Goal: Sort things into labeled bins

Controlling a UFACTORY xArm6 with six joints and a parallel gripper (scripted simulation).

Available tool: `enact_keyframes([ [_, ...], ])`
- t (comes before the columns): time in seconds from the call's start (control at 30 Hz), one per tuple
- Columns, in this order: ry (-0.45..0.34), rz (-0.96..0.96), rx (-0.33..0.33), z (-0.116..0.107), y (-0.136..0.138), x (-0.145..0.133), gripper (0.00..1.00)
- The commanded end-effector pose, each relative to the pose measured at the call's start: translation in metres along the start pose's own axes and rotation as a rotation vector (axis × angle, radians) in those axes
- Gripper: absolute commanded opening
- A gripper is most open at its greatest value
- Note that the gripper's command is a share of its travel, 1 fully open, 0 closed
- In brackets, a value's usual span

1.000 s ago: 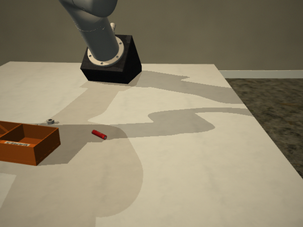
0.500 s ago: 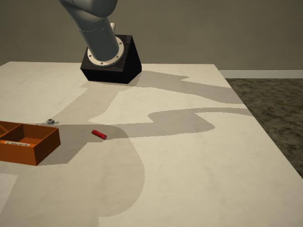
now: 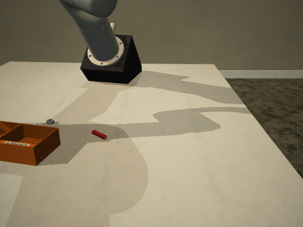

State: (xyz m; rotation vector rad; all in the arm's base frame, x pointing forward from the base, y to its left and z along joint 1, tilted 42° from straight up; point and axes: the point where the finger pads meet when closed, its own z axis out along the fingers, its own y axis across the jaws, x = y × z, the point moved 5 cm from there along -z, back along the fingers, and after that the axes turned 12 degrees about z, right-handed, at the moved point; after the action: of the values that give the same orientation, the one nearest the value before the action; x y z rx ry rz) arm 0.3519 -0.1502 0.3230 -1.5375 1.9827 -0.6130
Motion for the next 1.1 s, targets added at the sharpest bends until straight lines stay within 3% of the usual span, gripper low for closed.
enact_keyframes([
  [0.0, 0.001, -0.001, 0.003, -0.006, -0.001, 0.0, 0.29],
  [0.37, 0.001, -0.001, 0.003, -0.018, -0.001, 0.0, 0.29],
  [0.47, 0.001, -0.001, 0.003, -0.031, -0.001, 0.0, 0.29],
  [0.7, 0.001, -0.001, 0.003, -0.031, -0.001, 0.0, 0.29],
  [0.73, 0.001, -0.051, 0.003, -0.031, 0.003, -0.007, 0.23],
  [1.07, -0.002, -0.397, 0.002, -0.032, 0.036, -0.065, 0.23],
])
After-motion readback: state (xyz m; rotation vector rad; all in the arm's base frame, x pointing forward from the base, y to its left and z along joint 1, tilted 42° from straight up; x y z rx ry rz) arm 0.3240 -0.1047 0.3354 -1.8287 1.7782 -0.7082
